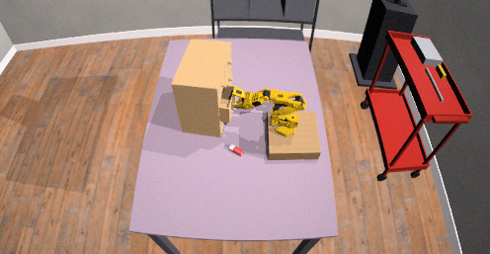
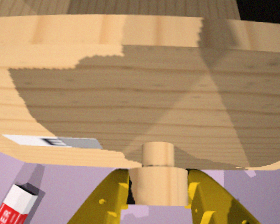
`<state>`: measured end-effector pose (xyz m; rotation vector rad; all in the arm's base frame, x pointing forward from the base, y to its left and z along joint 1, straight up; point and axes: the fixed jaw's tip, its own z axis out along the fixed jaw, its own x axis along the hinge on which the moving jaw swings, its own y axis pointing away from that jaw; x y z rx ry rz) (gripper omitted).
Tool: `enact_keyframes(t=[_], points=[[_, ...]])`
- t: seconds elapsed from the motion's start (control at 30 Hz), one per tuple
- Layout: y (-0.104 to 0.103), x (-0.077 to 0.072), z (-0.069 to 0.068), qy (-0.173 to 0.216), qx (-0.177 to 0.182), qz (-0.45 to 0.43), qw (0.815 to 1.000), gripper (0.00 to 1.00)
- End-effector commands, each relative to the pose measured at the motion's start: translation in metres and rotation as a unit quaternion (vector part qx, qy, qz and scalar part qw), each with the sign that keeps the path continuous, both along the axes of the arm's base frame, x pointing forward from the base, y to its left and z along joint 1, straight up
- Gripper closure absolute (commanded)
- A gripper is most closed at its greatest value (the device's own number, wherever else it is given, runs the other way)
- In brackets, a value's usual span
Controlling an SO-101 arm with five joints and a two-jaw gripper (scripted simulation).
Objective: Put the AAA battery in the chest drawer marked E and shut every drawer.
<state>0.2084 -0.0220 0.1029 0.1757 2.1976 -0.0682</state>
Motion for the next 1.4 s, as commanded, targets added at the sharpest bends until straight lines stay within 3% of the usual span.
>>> enact_keyframes(t=[0.0,1.37], points=[[-0.004,0.004,0.001,-0.001,-0.005,-0.005,1.0,1.0],[-0.007,0.039,0.001,-0.001,-0.005,-0.001,1.0,1.0]])
